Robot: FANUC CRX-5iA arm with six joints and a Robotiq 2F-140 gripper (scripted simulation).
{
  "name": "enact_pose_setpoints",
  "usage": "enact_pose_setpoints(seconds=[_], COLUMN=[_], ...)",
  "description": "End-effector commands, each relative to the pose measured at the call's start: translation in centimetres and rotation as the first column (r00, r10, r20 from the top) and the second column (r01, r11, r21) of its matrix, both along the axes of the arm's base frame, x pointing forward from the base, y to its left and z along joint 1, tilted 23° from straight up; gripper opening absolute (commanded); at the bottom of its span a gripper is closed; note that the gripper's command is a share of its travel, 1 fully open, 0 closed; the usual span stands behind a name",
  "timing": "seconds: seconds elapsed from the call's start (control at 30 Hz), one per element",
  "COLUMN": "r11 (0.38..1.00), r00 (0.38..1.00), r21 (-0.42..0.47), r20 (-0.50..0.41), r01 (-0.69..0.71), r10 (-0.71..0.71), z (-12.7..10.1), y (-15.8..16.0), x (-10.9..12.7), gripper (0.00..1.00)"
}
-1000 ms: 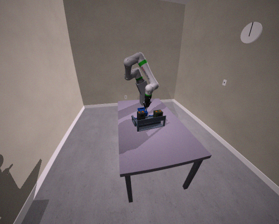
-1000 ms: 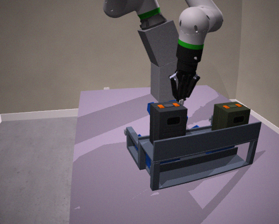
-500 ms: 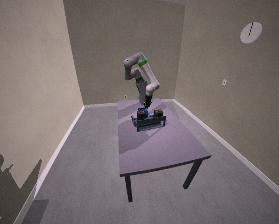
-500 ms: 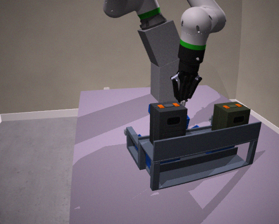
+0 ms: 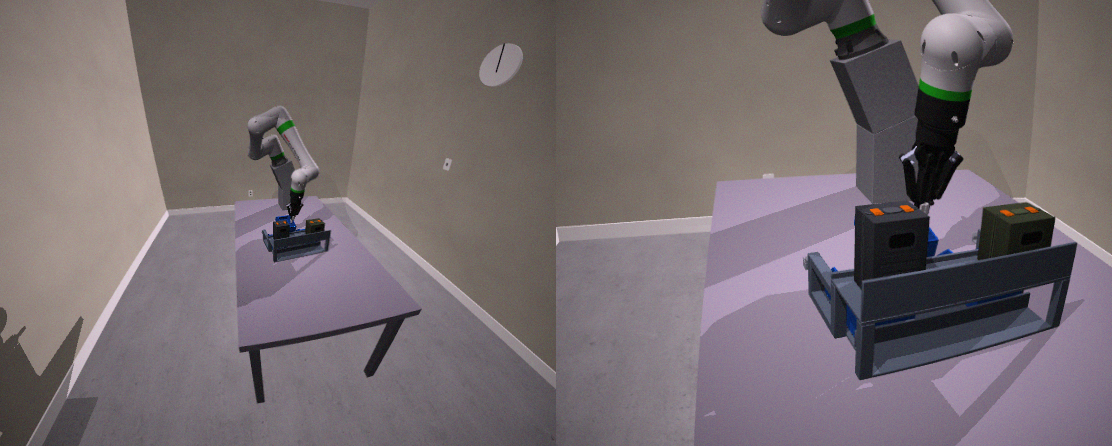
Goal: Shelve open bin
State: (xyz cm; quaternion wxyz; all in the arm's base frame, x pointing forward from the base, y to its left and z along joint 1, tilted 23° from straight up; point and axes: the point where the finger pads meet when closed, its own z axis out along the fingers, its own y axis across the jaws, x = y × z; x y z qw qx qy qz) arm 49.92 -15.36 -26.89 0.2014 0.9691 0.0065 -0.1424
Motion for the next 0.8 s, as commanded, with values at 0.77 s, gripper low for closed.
enact_pose_setpoints(seconds=[0.77], r11=[1.000], r00=[1.000], r21=[0.000], r20=[0.000], r01=[0.000], r10=[0.000], z=[-0.1], y=[0.2], x=[2.8], gripper=[0.00])
